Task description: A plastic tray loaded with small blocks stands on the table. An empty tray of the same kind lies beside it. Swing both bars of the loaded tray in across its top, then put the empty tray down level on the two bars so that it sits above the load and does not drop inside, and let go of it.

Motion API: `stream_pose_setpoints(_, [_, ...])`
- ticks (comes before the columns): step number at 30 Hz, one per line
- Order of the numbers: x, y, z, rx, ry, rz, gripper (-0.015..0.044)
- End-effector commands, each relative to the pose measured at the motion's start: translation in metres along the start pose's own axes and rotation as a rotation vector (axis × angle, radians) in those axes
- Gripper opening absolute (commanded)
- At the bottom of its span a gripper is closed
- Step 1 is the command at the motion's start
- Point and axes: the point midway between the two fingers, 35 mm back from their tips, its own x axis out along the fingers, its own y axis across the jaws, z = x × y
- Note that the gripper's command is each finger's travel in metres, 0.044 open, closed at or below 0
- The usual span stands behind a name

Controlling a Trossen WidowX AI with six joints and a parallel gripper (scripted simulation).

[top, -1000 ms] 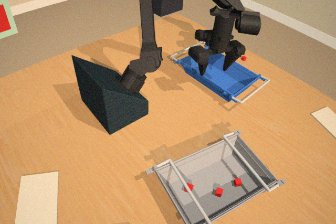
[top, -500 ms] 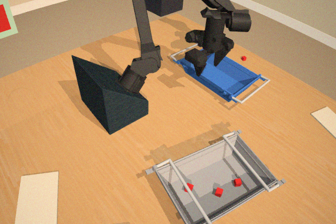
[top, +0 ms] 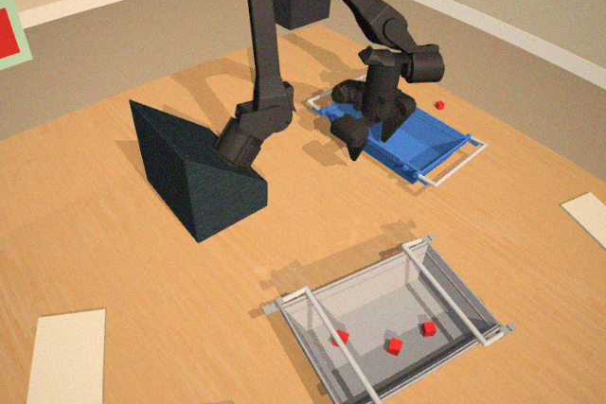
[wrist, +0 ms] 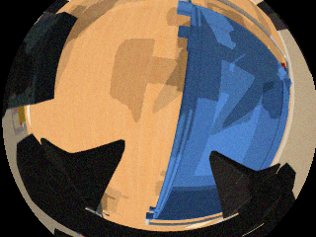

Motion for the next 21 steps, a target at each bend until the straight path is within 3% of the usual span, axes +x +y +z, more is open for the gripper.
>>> stream_pose_setpoints(1, [0.0128, 0.001, 0.0021, 0.004, -0.001, 0.001, 0.044])
stream_pose_setpoints(6, [0.0181, 0.0013, 0.0034, 0.005, -0.002, 0.0, 0.044])
stream_pose_setpoints(21, [0.0181, 0.0013, 0.0034, 0.005, -0.002, 0.0, 0.0236])
